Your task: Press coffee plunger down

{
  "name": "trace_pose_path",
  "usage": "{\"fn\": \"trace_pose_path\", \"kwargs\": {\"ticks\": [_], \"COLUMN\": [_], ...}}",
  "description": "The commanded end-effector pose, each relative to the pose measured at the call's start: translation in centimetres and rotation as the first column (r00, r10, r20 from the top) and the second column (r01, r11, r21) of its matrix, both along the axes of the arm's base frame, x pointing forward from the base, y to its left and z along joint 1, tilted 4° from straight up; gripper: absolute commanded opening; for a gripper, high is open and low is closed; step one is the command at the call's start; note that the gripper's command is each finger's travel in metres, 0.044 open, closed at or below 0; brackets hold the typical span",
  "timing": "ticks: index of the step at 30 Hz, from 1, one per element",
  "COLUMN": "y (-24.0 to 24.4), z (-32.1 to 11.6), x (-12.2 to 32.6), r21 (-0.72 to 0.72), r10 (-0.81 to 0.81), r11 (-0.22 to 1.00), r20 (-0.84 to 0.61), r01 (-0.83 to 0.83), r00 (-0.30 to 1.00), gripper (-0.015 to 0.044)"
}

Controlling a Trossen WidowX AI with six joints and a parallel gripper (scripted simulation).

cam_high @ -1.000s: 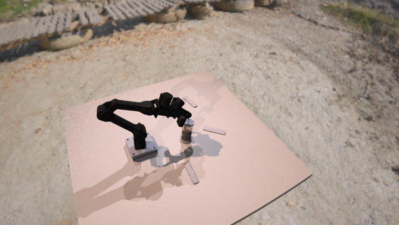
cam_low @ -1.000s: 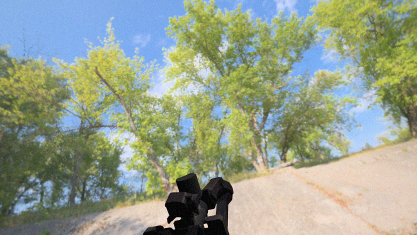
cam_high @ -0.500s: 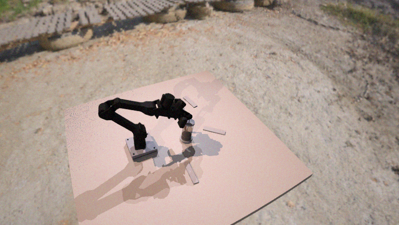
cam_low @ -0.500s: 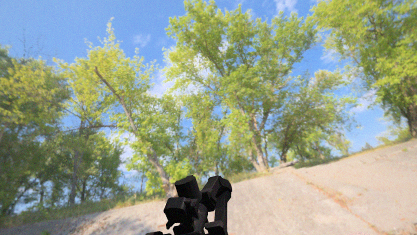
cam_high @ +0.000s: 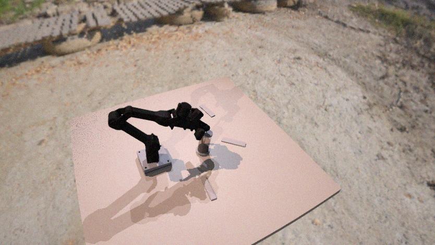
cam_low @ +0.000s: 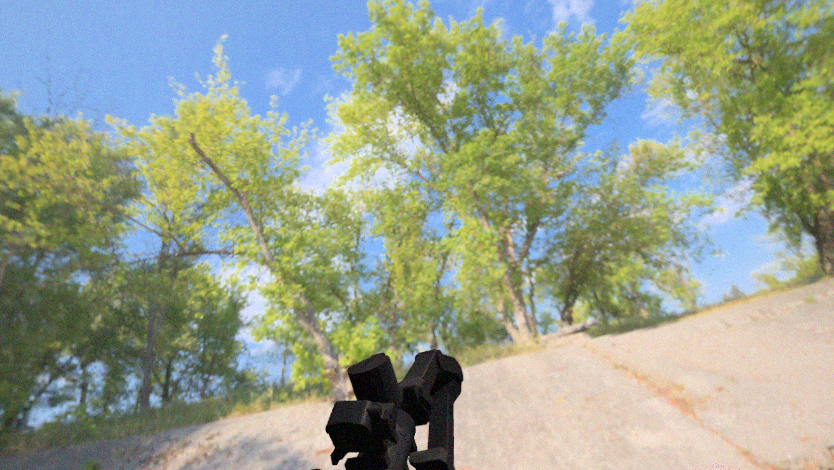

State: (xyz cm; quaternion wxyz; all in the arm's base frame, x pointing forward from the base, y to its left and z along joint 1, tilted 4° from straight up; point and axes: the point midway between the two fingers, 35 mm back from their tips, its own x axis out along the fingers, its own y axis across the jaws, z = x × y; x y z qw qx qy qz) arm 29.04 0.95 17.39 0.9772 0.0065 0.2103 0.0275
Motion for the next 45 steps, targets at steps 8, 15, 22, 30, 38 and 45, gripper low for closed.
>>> {"fn": "trace_pose_path", "kwargs": {"ticks": [8, 15, 22, 30, 38, 45], "y": [0.02, 0.01, 0.00, 0.00, 0.00, 0.00], "z": [-0.63, -0.57, -0.17, -0.17, -0.17, -0.17], "x": [0.16, 0.27, 0.29, 0.29, 0.29, 0.29], "r21": [0.007, 0.007, 0.001, 0.001, 0.001, 0.001], "r10": [-0.003, -0.002, -0.001, -0.001, -0.001, -0.001], "r11": [1.000, 1.000, 1.000, 1.000, 1.000, 1.000], "r20": [-0.028, -0.028, -0.012, -0.012, -0.012, -0.012], "r01": [0.003, 0.003, 0.001, 0.001, 0.001, 0.001], "r00": [1.000, 1.000, 1.000, 1.000, 1.000, 1.000], "gripper": [0.0120, 0.0120, 0.0120, 0.0120, 0.0330, 0.0440]}}
